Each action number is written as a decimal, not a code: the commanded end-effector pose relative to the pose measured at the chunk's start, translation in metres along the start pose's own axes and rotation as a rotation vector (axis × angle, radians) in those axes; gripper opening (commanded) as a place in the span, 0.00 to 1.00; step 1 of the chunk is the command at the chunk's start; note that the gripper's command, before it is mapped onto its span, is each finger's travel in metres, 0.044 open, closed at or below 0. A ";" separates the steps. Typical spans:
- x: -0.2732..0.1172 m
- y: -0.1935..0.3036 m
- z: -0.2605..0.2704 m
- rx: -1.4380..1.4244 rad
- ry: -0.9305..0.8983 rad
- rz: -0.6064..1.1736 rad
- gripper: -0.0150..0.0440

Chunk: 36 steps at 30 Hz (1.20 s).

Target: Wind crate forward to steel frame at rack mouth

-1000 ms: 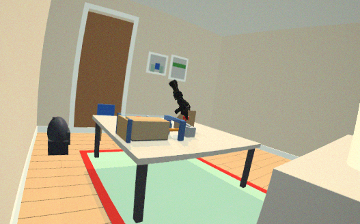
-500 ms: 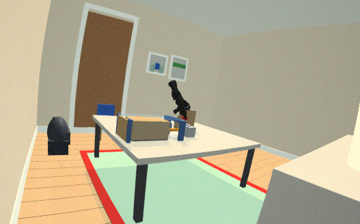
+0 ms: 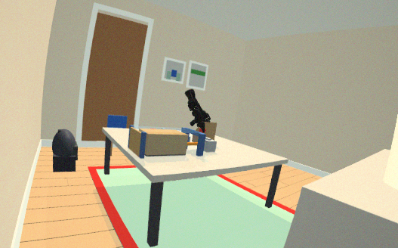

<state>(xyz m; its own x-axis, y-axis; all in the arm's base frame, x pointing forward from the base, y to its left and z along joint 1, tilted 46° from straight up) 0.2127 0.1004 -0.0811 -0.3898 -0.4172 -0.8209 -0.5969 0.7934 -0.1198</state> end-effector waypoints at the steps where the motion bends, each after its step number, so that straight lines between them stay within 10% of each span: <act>1: -0.005 -0.017 0.020 0.027 -0.053 -0.045 0.25; 36: -0.015 -0.029 0.067 0.028 -0.056 -0.045 0.25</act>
<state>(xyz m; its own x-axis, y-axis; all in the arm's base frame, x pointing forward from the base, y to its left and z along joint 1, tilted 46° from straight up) 0.2716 0.1106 -0.0947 -0.3450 -0.4322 -0.8332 -0.5928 0.7885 -0.1636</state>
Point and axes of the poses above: the point midway between the two fingers, 35 mm back from their tips, its own x axis out along the fingers, its own z axis across the jaws, y = z × x, the point moved 3 cm from there along -x, back along the fingers, and after that the axes turned 2 degrees about x, right-handed, at the moved point
